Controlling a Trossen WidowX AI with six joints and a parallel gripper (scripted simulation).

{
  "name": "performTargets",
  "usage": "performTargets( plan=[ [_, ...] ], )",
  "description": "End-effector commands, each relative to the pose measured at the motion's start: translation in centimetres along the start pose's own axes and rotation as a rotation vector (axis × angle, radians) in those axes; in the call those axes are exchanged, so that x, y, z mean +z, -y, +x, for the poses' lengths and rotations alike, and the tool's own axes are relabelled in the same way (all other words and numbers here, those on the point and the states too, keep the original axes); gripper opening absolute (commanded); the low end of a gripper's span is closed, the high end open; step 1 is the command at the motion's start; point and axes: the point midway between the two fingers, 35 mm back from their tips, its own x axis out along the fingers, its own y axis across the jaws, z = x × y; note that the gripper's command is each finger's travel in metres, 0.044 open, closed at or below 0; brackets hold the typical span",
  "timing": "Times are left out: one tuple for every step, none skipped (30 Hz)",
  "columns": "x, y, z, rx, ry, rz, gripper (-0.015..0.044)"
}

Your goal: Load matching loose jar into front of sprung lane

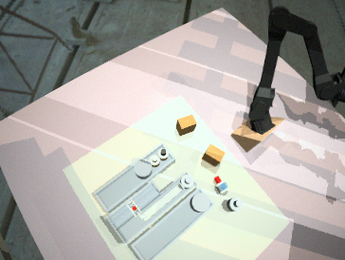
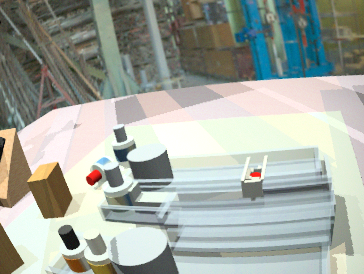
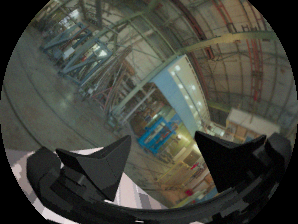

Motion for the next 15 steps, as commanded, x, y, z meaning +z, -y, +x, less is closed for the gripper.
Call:
performTargets(
  plan=[
    [-0.1, 0.1, 0.0, -0.002, -0.004, 0.001, 0.0426],
    [-0.4, 0.4, 0.1, -0.007, -0.017, 0.006, 0.044],
    [-0.9, 0.8, 0.3, -0.015, -0.037, 0.013, 0.044],
    [-1.7, 1.5, 0.5, -0.027, -0.066, 0.023, 0.044],
    [-2.7, 2.3, 0.7, -0.042, -0.103, 0.036, 0.044],
    [-3.9, 3.3, 0.9, -0.06, -0.148, 0.053, 0.044],
    [-5.2, 4.4, 1.0, -0.079, -0.197, 0.072, 0.044],
    [-6.4, 5.3, 1.1, -0.096, -0.242, 0.09, 0.044],
    [-7.5, 6.1, 1.1, -0.109, -0.278, 0.106, 0.044],
    [-8.2, 6.7, 1.0, -0.12, -0.306, 0.118, 0.044],
    [-9.1, 7.2, 1.0, -0.129, -0.342, 0.124, 0.044],
    [-10.5, 8.1, 0.9, -0.142, -0.398, 0.135, 0.044],
    [-12.0, 9.1, 0.7, -0.155, -0.459, 0.147, 0.044],
    [-13.5, 10.0, 0.3, -0.167, -0.52, 0.16, 0.044],
    [-15.0, 10.8, -0.1, -0.177, -0.581, 0.174, 0.044]
  ],
)
